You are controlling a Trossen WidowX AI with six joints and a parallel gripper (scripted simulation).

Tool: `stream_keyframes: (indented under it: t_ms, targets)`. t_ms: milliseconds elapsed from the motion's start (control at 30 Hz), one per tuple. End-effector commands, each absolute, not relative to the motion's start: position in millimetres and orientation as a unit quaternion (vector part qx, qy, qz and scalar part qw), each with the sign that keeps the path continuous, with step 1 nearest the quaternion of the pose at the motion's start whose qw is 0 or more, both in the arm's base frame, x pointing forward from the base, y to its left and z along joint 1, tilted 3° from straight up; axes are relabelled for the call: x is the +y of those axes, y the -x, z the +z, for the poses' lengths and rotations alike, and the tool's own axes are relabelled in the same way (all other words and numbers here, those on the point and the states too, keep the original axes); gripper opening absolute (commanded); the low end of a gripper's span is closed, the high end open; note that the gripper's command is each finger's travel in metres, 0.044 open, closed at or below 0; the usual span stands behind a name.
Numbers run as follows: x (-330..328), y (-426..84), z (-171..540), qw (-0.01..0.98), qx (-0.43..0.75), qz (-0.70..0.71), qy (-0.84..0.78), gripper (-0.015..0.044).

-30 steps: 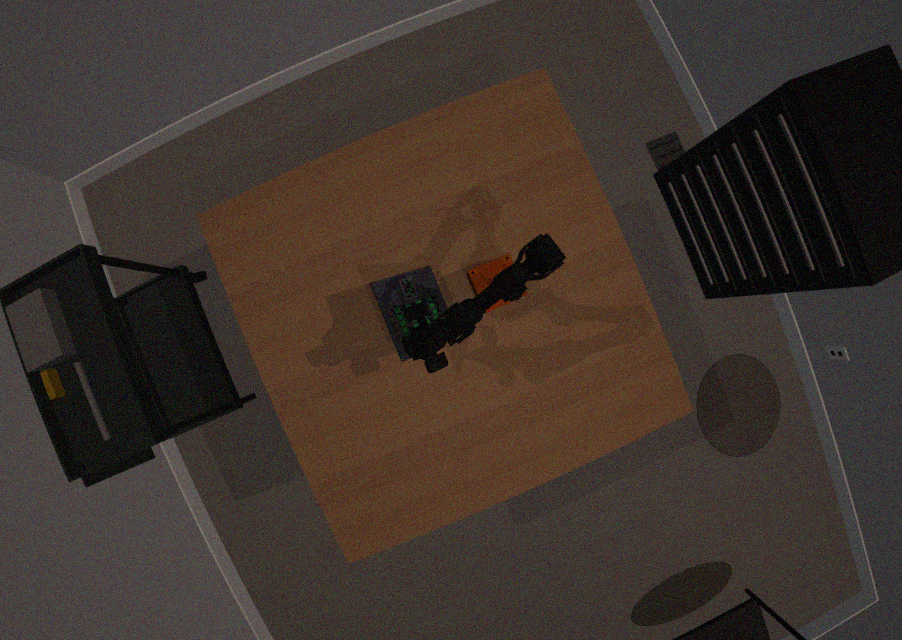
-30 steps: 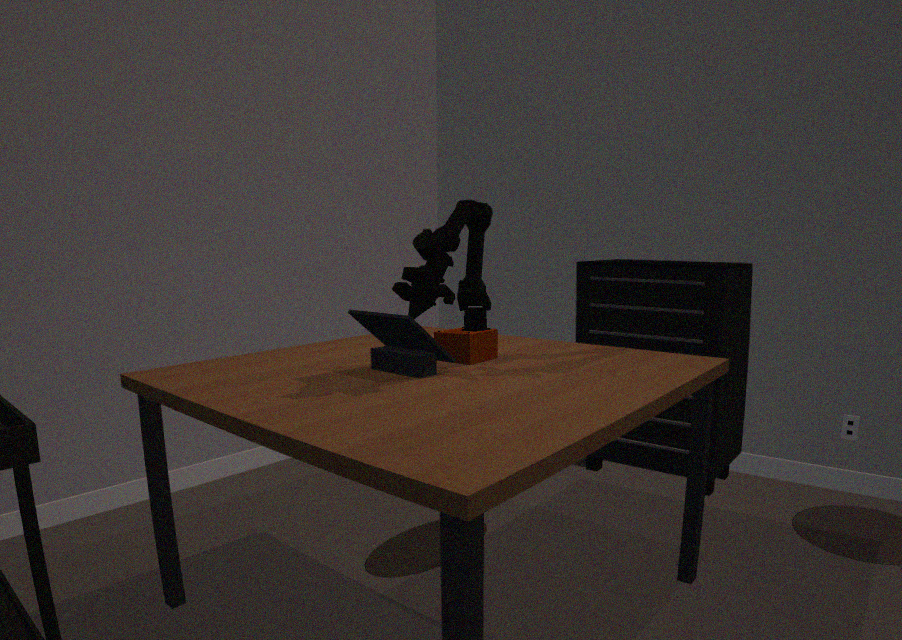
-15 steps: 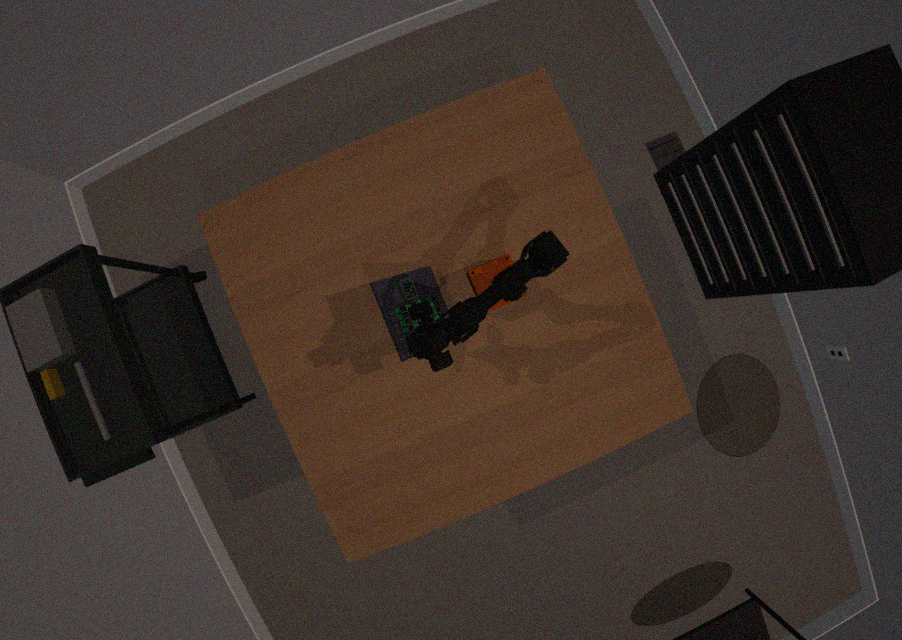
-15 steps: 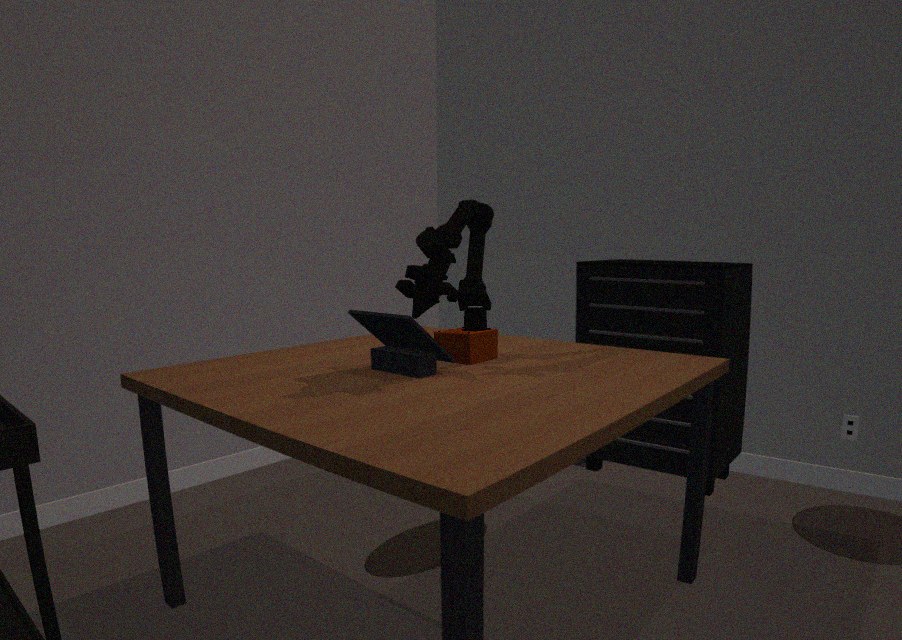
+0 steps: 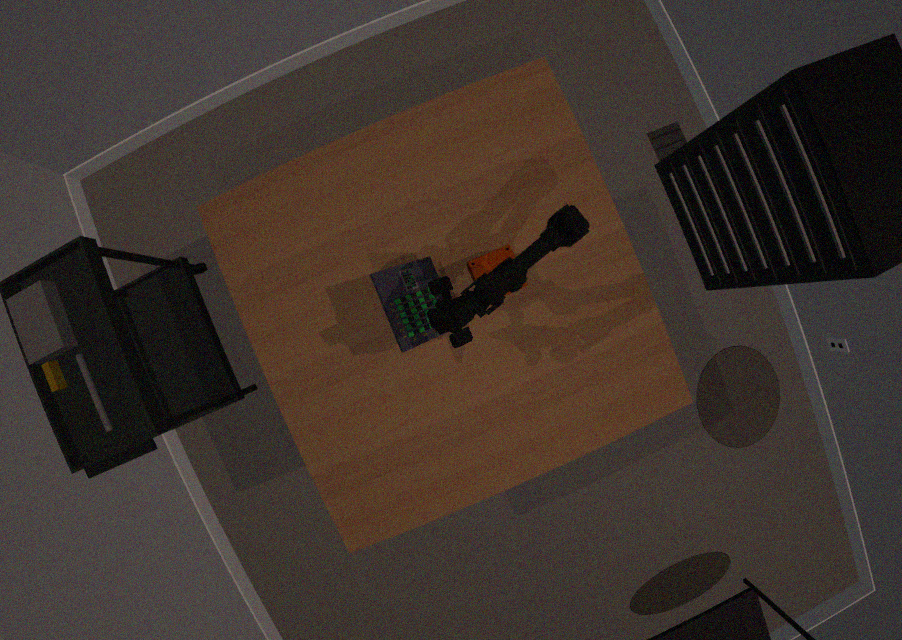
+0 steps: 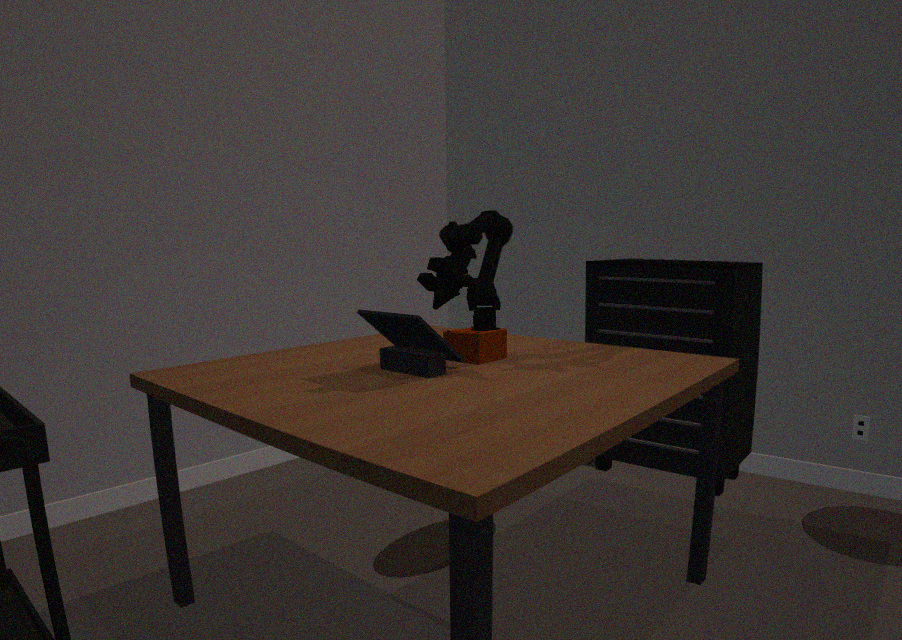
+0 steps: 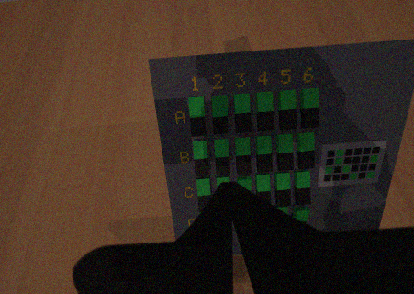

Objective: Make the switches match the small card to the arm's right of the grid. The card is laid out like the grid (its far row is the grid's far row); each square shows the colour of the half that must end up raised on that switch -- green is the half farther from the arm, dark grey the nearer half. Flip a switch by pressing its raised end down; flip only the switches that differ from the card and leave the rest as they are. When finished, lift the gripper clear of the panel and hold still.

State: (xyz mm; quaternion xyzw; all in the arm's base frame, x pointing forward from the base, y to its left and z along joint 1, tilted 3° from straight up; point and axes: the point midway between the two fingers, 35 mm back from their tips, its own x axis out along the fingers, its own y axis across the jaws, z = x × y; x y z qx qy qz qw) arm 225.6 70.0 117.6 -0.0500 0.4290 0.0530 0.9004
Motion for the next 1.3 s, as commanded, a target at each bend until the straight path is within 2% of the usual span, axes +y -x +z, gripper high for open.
stream_keyframes:
  t_ms: [0, 233, 1267]
  targets:
    - [65, -216, 108, 0.9, 0.429, 0.057, 0.052, 0.0]
    - [67, -238, 80, 0.906, 0.417, 0.057, 0.051, 0.0]
    - [68, -253, 62, 0.906, 0.416, 0.057, 0.051, 0.0]
